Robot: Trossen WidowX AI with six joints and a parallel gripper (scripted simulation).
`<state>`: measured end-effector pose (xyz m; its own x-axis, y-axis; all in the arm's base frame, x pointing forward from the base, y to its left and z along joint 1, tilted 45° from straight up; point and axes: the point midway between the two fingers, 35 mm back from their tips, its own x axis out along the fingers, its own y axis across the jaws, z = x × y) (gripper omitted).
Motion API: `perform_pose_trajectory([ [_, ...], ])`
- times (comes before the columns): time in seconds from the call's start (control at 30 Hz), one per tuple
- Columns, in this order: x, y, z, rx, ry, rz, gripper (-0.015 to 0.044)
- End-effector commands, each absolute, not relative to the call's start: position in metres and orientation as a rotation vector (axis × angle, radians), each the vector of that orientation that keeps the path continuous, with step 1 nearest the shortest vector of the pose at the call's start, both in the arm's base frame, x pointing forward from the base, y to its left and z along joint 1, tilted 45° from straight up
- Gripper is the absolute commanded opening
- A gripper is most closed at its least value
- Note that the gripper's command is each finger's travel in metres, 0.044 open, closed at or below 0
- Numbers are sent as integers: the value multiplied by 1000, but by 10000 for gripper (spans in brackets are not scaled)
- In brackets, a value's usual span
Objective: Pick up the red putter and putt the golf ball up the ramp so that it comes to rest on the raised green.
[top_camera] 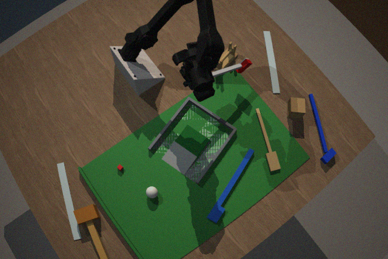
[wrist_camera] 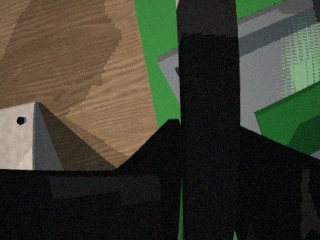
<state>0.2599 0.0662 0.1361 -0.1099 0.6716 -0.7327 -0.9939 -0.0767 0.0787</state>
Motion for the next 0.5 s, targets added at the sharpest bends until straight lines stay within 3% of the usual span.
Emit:
perform_pose_trajectory([
  [0.0, 275, 41, 124, -605, 836, 1463, 0],
  [0.47, 295, -39, 78, -489, 1271, 1073, 0],
])
